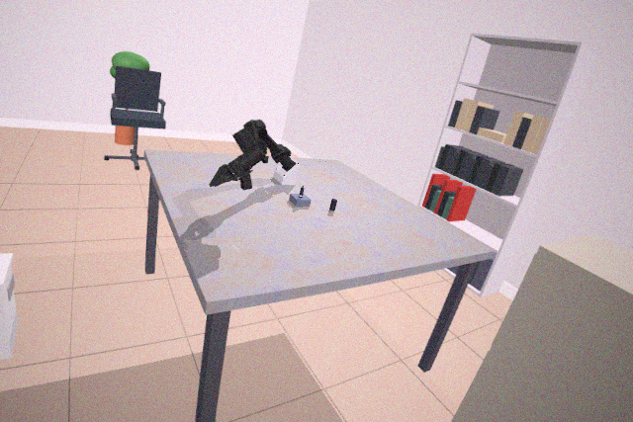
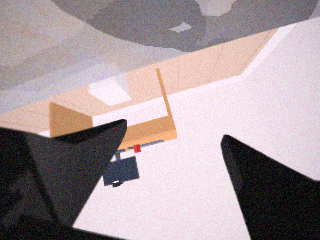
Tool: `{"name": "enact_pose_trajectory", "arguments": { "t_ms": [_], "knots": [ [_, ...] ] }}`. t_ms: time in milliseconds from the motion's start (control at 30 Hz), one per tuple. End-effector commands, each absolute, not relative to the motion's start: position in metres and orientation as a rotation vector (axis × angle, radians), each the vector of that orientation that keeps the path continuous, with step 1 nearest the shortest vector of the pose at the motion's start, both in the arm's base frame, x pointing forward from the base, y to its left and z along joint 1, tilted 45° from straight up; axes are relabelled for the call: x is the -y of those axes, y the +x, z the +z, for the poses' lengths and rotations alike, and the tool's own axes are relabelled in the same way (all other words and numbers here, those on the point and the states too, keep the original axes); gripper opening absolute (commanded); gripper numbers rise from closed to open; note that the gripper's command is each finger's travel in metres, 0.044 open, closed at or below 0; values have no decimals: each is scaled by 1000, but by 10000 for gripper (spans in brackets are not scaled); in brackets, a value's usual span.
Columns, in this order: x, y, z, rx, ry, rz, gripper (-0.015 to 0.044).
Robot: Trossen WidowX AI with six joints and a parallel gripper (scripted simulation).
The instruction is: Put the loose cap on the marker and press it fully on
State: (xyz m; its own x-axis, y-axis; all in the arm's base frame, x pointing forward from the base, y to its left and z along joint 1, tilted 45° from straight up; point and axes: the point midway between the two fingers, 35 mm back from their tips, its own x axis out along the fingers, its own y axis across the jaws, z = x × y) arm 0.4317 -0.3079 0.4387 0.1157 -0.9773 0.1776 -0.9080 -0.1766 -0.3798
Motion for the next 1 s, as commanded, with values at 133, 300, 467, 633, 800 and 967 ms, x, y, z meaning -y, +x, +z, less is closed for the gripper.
{"name": "enact_pose_trajectory", "arguments": {
  "t_ms": [133, 300, 467, 633, 800, 967],
  "knots": [
    [282, 472, 398, -1686, -2218, -513, 269],
    [238, 515, 339, -1454, -2166, -386, 234],
    [183, 544, 271, -1300, -2042, -236, 234],
    [125, 553, 206, -1226, -1885, -95, 234],
    [74, 545, 151, -1221, -1727, 13, 234],
    [24, 523, 100, -1269, -1561, 92, 234]
  ]
}}
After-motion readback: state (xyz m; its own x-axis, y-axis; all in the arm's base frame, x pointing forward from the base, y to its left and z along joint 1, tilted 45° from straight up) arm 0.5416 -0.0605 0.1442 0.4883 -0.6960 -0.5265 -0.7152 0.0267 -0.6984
